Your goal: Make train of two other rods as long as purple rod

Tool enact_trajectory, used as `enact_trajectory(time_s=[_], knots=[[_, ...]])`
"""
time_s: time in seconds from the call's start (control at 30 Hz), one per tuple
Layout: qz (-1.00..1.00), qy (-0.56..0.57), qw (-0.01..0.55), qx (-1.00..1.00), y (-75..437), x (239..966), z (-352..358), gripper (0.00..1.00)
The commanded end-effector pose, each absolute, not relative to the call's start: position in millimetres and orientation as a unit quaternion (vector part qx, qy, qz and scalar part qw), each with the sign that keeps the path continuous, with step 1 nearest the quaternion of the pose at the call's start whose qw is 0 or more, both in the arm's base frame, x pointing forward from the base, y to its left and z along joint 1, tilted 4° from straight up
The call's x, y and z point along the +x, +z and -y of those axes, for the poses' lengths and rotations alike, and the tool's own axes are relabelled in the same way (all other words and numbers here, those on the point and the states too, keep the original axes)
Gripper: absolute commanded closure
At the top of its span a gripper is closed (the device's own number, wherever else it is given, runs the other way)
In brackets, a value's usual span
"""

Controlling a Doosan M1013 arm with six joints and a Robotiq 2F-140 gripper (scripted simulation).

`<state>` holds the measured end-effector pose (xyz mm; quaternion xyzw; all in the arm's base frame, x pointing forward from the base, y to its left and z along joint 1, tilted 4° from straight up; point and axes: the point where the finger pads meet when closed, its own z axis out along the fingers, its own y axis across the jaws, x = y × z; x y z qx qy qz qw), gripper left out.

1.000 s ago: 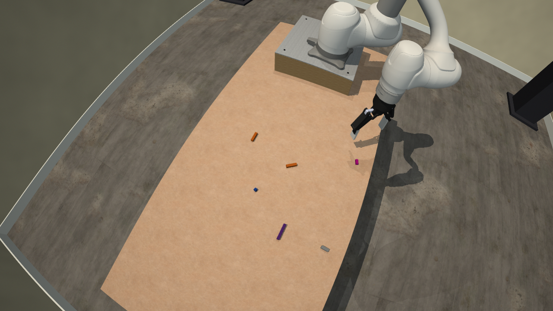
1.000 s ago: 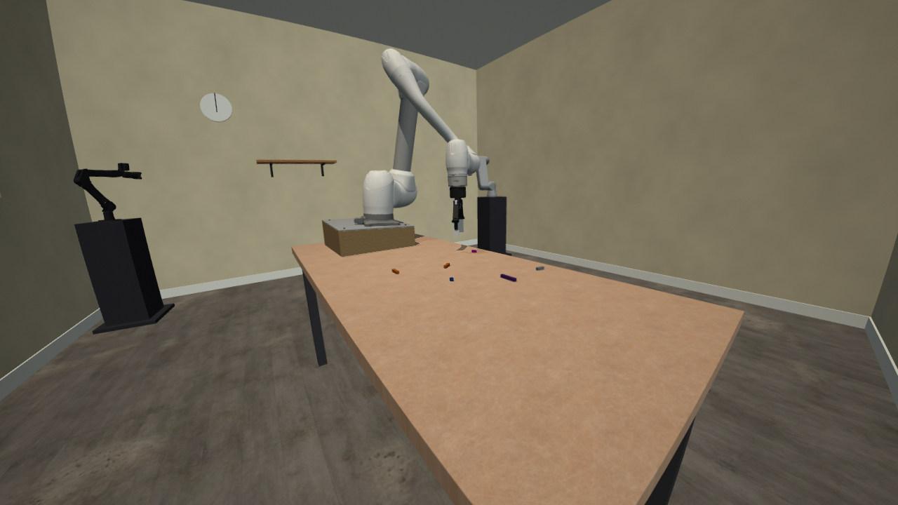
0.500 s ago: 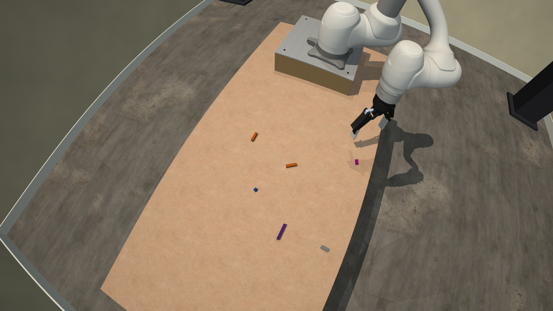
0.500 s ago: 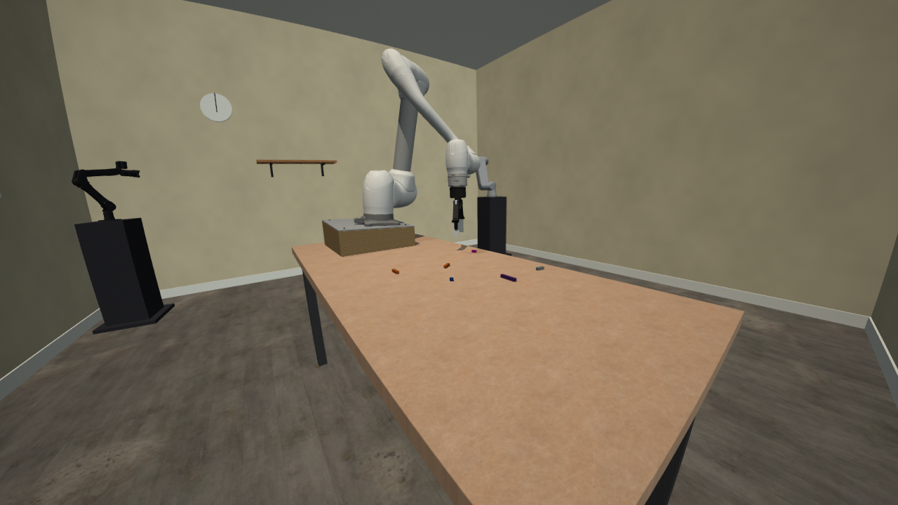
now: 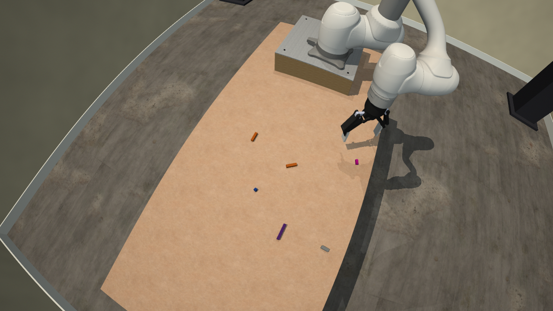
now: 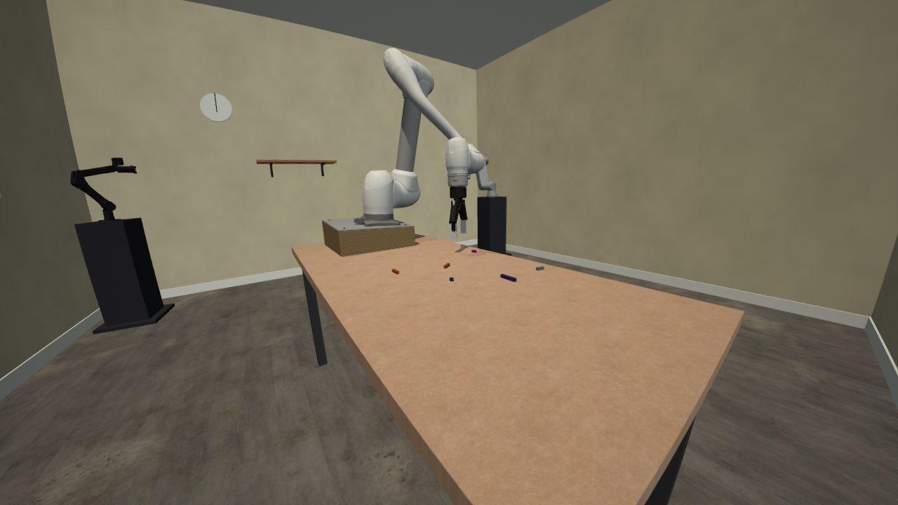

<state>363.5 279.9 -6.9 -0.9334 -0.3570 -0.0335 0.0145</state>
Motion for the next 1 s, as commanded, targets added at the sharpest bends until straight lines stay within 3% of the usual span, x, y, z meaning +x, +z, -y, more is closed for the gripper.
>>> enact_trajectory(time_s=[0.0,0.47,0.97], knots=[[0.288,-0.031,0.016,-0.957,-6.8,399.1,-257.8,0.0],[0.06,-0.027,0.024,-0.998,-6.8,497.4,-160.7,0.0],[0.052,-0.026,0.024,-0.998,-6.8,500.5,-156.5,0.0]])
